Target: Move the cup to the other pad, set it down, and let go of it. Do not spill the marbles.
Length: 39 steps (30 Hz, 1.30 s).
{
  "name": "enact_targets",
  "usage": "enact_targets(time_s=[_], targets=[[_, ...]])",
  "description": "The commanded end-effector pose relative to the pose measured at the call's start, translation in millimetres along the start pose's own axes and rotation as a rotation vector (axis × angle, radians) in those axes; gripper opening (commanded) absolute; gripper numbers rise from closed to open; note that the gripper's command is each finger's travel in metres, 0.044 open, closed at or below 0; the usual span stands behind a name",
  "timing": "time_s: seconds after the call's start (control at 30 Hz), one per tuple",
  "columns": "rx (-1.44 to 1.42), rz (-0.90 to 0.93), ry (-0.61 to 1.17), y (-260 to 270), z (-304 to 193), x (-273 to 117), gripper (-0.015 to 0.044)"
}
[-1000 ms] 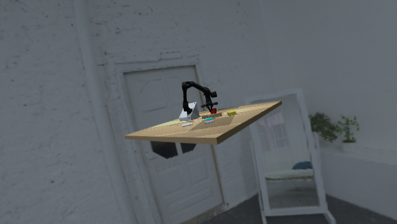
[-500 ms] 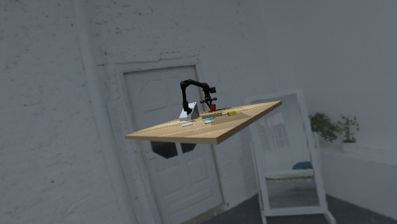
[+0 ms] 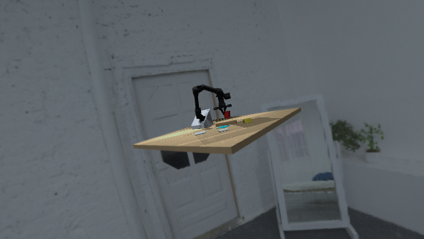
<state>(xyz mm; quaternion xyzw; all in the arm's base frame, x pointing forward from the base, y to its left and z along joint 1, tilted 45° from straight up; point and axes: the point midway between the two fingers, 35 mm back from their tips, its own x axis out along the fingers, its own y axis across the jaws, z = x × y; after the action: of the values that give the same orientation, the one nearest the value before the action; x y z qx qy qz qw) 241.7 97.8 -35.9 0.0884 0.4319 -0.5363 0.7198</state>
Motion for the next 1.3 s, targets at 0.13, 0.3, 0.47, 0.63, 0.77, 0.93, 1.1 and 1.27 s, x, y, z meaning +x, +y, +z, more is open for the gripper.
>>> enact_targets(time_s=[0.13,0.3,0.47,0.63,0.77,0.93,1.1,1.27], targets=[[0.000,0.000,0.000,-0.1,0.4,0.1,0.0000],[0.001,0.000,0.001,-1.1,8.8,-0.2,0.0000],[0.002,0.000,0.002,-2.9,22.8,-0.5,0.0000],[0.003,0.000,0.002,-4.6,36.7,-0.9,0.0000],[0.004,0.000,0.002,-6.0,47.7,-1.2,0.0000],[0.004,-0.001,0.001,-8.0,61.4,-1.5,0.0000],[0.004,-0.001,0.000,-10.2,75.0,-1.6,0.0000],[0.004,-0.001,0.000,-12.6,88.4,-1.7,0.0000]])
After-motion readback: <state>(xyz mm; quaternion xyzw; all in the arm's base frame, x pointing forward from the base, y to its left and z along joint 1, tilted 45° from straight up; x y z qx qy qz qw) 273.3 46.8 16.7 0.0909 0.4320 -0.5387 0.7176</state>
